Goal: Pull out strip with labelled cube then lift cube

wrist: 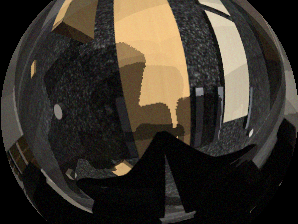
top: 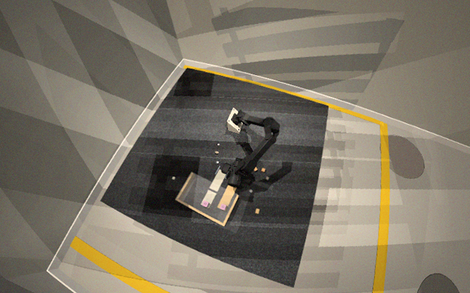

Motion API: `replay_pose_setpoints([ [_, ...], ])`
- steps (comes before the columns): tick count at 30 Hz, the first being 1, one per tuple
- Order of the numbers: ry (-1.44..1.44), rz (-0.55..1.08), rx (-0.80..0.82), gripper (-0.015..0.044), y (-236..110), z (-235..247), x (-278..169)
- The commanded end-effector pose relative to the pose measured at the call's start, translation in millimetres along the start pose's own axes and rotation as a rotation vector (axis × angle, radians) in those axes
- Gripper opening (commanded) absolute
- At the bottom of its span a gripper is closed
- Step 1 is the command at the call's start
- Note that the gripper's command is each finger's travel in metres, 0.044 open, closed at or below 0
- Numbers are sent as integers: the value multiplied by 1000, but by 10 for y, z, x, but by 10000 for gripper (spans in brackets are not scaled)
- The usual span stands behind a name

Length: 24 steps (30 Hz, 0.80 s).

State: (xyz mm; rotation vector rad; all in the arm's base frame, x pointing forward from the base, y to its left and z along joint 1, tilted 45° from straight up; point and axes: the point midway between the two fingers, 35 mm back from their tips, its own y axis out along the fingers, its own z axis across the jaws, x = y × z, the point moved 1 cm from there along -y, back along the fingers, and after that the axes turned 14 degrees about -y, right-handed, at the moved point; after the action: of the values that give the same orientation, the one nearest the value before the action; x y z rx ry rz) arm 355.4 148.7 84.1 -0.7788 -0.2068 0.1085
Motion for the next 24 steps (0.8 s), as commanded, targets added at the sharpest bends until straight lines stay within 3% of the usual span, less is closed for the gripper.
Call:
replay_pose_setpoints([
  [1,3,19,0,0,51,46,-117],
  [24,4,21,0,0,47,134,-452],
])
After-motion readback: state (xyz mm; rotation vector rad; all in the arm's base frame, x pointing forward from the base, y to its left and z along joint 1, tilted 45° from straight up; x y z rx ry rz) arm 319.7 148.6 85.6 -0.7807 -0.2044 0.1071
